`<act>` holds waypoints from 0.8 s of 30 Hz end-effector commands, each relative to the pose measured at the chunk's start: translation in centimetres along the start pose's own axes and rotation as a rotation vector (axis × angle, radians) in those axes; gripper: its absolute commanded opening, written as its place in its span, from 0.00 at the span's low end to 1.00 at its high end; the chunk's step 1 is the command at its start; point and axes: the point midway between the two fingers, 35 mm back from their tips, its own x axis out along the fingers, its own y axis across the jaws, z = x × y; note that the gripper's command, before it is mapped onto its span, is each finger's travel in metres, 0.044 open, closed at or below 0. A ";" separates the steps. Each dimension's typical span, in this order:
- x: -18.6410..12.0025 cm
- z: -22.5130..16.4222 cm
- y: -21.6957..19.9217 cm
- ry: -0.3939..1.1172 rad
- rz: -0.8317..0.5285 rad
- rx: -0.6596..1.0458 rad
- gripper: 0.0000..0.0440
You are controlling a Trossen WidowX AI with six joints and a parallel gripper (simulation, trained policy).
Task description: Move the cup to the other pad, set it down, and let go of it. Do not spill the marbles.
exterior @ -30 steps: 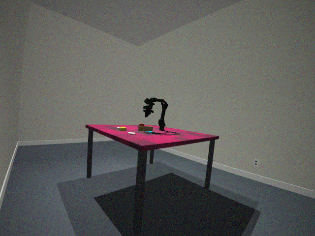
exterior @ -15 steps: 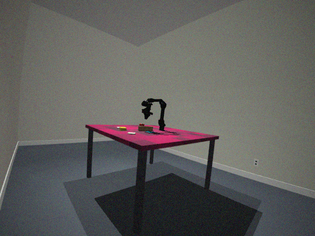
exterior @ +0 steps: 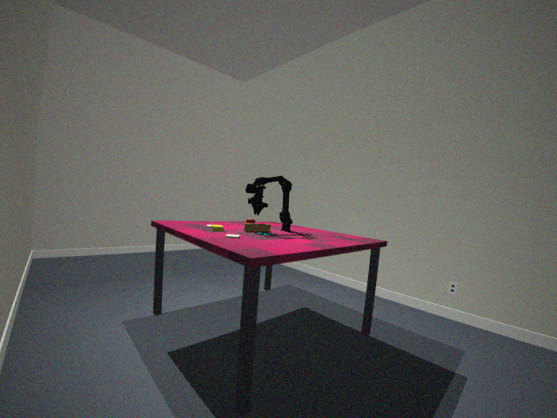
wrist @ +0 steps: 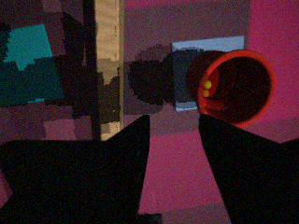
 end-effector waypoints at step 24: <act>8.8 -0.6 -2.6 0.115 0.019 -0.169 0.44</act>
